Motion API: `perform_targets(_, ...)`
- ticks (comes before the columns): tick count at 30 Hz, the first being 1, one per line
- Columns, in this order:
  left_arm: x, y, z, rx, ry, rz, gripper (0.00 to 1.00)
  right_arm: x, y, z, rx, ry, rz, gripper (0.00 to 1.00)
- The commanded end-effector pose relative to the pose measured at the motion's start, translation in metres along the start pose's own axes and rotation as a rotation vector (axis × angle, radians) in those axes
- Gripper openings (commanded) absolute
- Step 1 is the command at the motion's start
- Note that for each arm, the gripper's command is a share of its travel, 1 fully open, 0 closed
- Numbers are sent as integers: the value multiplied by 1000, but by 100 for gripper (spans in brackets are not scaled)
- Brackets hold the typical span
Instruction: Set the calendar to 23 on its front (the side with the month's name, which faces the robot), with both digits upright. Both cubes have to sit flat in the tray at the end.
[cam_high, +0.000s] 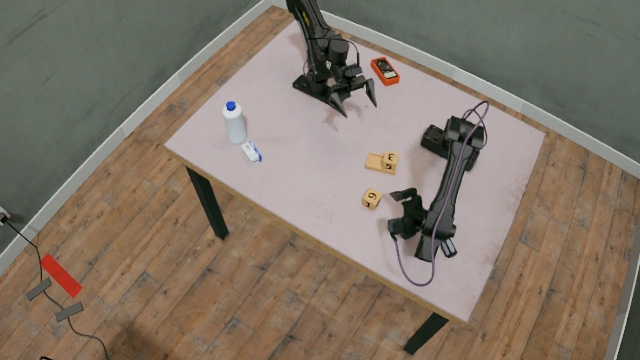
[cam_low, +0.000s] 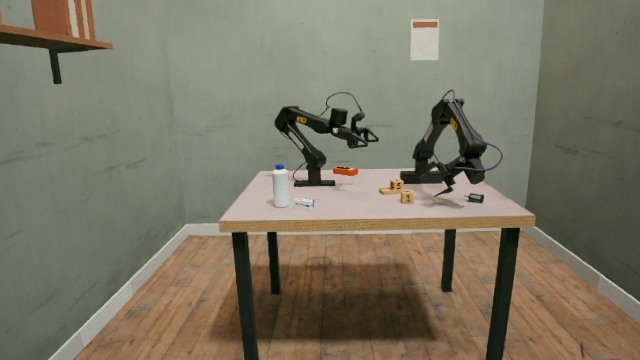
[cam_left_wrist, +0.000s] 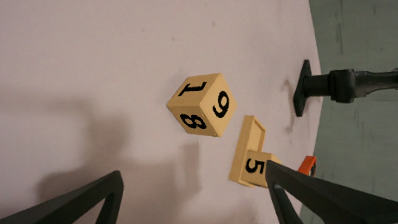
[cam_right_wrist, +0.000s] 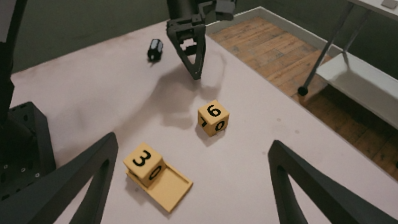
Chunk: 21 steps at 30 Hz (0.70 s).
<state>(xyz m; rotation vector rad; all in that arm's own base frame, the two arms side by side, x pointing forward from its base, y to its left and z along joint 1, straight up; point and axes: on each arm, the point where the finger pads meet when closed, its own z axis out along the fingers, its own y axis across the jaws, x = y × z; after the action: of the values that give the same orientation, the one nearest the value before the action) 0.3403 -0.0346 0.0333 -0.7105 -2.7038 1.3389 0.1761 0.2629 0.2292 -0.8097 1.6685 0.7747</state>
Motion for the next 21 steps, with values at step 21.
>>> perform_targets(21,-12,-21,17,-268,116,171,69,15,13,-27,-62,185,-29,100)
